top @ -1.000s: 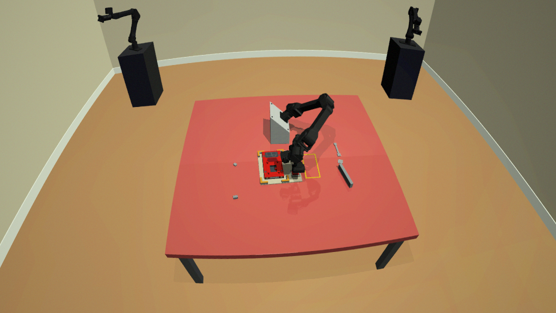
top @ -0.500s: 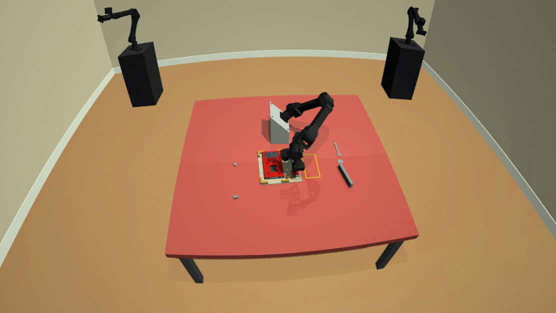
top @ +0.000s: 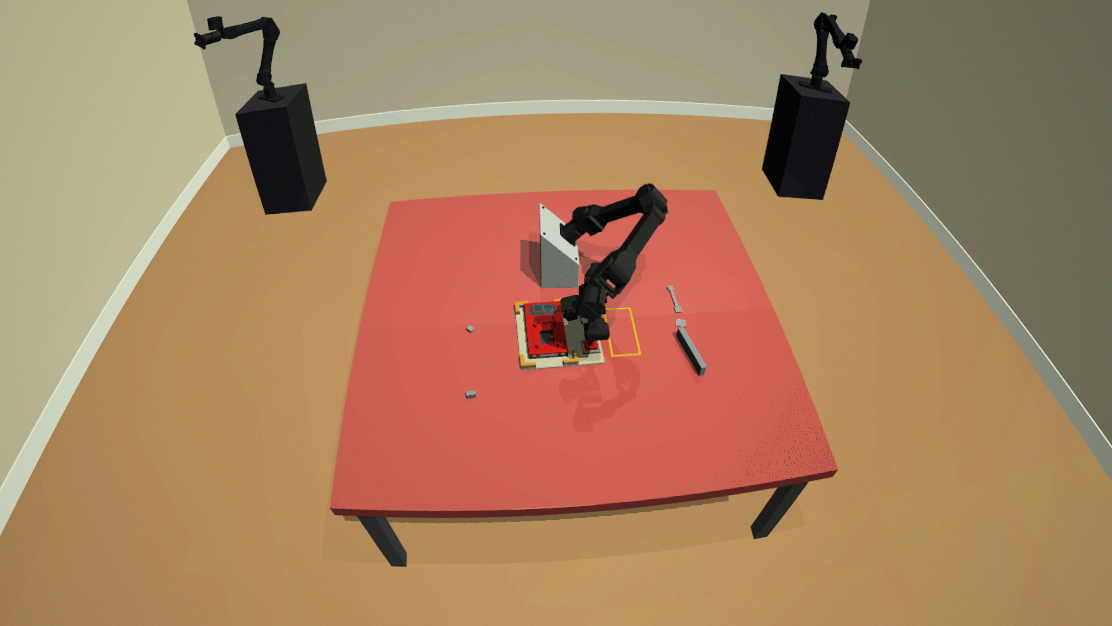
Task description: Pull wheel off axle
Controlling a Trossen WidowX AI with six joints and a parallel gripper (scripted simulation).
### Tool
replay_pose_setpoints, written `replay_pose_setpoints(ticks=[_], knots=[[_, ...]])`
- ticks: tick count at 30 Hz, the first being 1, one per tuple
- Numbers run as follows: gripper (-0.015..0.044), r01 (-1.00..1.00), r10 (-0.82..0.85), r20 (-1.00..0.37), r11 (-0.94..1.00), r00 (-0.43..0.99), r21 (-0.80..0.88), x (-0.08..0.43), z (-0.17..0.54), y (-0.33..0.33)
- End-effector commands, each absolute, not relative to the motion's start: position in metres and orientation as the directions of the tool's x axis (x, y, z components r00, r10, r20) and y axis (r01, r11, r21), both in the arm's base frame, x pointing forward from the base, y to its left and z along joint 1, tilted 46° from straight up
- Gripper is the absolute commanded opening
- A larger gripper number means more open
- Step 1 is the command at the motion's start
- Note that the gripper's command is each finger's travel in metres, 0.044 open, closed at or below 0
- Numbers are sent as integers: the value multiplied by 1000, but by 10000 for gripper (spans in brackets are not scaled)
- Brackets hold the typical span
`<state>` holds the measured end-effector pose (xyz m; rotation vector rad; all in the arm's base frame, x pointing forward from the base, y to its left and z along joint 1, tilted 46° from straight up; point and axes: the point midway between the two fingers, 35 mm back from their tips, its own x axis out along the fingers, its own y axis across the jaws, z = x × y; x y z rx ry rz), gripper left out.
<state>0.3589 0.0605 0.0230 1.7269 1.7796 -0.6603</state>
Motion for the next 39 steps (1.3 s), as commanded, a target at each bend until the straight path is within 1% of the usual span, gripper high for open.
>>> replay_pose_setpoints(ticks=[1,28,39], knots=[[0,998,712,-702,41,7,52,361,27,55],[0,998,713,-701,39,8,51,360,34,48],[0,998,712,-702,39,8,50,357,55,22]])
